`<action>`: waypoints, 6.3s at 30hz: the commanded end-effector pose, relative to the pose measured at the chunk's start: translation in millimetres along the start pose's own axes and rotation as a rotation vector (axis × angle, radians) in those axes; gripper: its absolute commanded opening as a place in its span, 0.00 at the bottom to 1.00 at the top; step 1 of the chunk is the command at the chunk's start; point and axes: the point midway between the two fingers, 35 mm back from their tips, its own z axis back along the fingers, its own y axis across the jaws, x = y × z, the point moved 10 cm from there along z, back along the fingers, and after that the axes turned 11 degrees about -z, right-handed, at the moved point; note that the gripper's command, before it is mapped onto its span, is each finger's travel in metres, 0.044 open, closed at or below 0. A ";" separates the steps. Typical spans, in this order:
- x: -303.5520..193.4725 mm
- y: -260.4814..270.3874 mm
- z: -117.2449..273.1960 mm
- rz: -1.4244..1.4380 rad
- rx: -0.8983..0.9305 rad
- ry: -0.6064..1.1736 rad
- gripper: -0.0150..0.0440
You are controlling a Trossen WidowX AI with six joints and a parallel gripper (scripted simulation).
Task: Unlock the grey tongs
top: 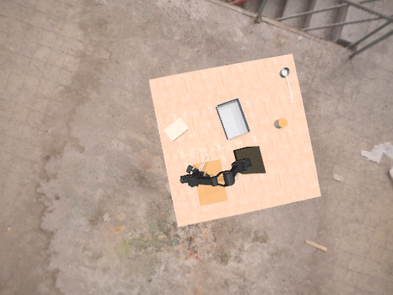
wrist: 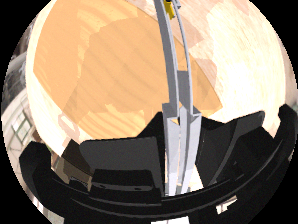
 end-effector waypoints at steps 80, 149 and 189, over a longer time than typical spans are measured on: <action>10.4 59.2 50.4 -0.225 0.148 -0.999 0.00; -61.3 71.7 54.5 0.179 0.170 -1.380 0.00; 29.3 69.6 48.1 -0.235 0.105 -0.757 0.00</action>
